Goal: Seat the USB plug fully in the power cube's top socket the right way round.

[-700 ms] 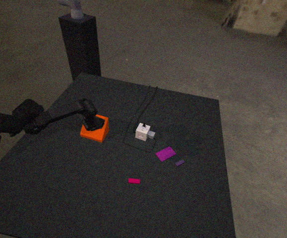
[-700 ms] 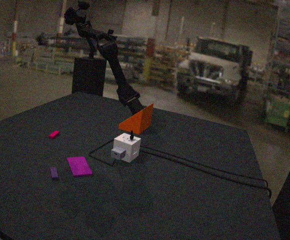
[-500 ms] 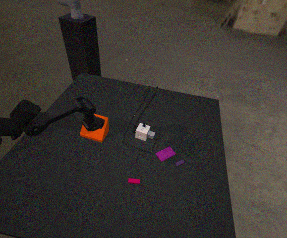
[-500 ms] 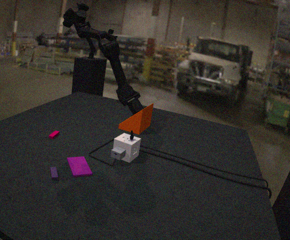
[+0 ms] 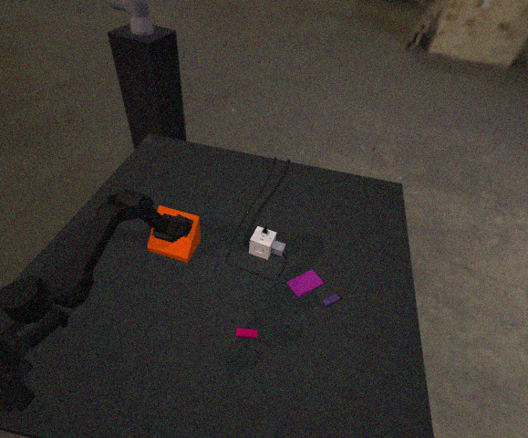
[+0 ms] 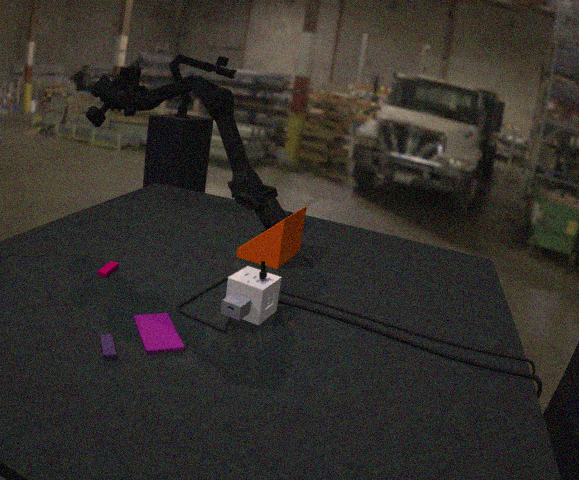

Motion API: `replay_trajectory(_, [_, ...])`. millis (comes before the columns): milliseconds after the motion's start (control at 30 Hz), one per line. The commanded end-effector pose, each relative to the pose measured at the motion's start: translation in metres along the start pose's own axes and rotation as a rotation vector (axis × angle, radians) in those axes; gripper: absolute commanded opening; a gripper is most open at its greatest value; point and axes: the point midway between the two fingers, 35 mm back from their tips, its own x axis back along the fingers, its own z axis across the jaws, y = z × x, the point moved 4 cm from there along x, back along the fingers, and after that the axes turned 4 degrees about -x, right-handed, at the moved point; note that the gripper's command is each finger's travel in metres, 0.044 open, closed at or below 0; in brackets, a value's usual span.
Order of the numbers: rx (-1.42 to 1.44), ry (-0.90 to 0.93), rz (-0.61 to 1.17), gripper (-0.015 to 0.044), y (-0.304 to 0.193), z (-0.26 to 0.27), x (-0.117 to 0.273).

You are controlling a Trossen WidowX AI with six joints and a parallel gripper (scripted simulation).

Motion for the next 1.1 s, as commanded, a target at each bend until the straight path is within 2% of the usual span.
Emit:
replay_trajectory(0, [-0.066, 0.19, 0.066, 0.044, -0.01, 0.068, 0.004])
replay_trajectory(233, [-0.105, 0.554, 0.163, 0.044, -0.008, 0.19, 0.046])
replay_trajectory(500, [-0.091, 0.972, 0.2, 0.044, 0.019, 0.302, 0.138])
replay_trajectory(800, [0.089, 1.36, 0.172, 0.044, 0.051, 0.381, 0.275])
replay_trajectory(1067, [0.338, 1.687, 0.099, 0.044, 0.07, 0.406, 0.418])
